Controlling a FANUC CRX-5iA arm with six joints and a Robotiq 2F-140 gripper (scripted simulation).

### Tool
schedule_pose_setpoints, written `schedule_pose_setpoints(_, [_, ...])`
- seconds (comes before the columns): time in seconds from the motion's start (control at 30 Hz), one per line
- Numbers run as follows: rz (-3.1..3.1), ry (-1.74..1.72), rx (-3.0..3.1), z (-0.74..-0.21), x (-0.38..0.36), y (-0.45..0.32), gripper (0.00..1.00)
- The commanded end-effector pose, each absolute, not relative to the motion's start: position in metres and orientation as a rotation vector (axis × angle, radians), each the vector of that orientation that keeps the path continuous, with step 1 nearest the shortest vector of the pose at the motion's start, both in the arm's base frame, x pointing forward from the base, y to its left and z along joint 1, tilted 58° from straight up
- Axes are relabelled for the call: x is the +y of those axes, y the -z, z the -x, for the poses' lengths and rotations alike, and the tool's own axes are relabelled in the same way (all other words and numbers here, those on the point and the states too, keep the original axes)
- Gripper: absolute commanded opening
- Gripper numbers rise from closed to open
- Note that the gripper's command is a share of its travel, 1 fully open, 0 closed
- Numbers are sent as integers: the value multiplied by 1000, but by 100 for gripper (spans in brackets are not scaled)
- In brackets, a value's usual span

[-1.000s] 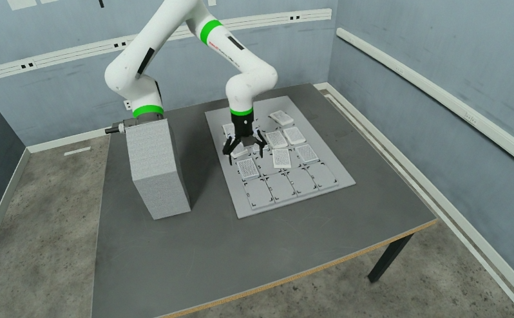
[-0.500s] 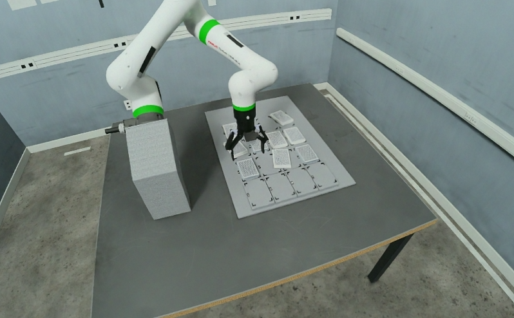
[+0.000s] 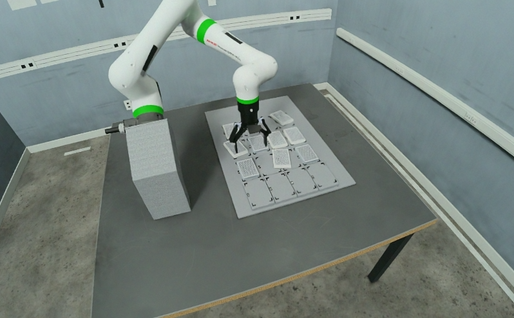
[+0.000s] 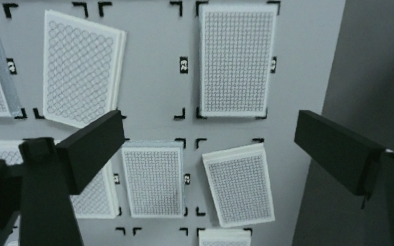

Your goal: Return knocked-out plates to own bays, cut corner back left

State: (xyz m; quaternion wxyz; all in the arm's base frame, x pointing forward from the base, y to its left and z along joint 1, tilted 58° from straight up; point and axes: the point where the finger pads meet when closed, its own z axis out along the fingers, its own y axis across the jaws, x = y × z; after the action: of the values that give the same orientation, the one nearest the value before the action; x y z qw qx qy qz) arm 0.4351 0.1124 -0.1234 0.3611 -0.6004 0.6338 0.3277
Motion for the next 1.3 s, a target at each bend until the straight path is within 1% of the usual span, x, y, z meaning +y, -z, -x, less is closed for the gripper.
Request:
schedule_pose_setpoints(0.0, [1547, -843, 1634, -444, 118, 112, 100])
schedule_pose_setpoints(0.93, [1547, -843, 1634, -498, 157, 43, 100])
schedule_pose_setpoints(1.27, [1547, -843, 1634, -498, 157, 43, 100])
